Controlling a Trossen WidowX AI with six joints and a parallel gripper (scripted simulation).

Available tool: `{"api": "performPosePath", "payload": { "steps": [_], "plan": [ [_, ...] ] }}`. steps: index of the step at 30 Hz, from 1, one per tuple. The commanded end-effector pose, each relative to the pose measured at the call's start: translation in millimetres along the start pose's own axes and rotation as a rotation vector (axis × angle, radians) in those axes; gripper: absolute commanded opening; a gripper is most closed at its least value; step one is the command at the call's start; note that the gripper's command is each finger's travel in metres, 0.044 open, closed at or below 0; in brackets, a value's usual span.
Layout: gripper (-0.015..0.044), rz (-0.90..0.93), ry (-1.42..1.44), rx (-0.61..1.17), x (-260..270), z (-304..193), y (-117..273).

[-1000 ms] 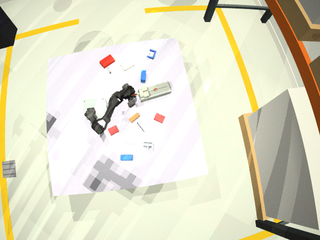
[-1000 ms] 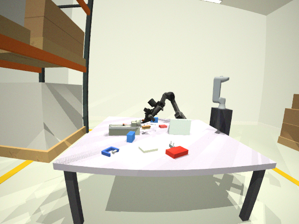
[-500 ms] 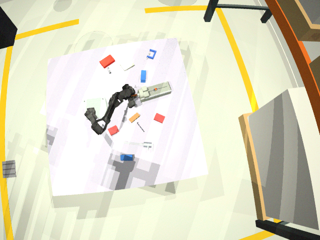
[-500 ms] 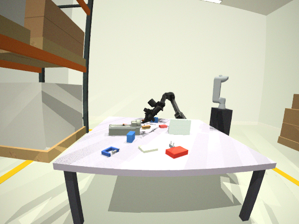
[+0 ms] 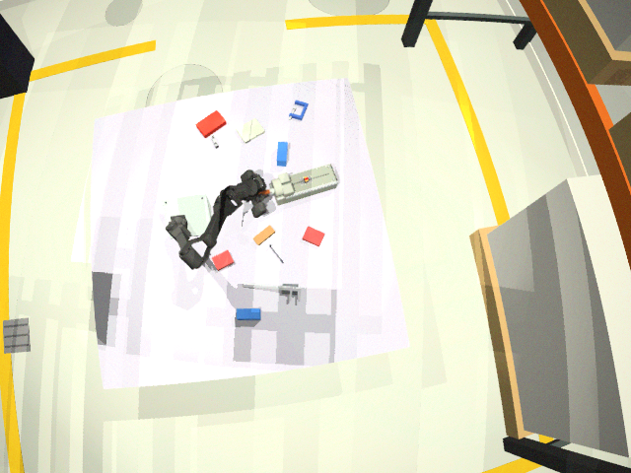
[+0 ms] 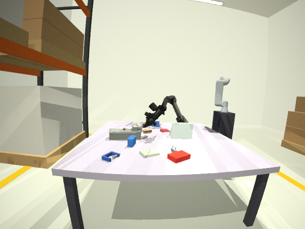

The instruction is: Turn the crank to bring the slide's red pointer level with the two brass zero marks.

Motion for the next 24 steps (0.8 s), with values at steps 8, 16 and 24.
{"api": "performPosePath", "payload": {
  "steps": [8, 16, 24],
  "plan": [
    [0.0000, -0.020, -0.011, 0.015, -7.4, -4.2, -4.6],
    [0.0000, -0.020, -0.011, 0.015, -8.4, -5.5, -5.8],
    [0.0000, -0.020, -0.011, 0.015, -8.2, -6.0, -6.3]
  ]
}}
Point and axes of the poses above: the point midway between the two fingers, 35 mm back from their tips, its own y axis back along the fingers, its own x axis across the jaws, z = x × y, the point moved 6 cm from there along y, back along the fingers, and after that the axes turned 4 degrees about y, right-handed, at the moved point
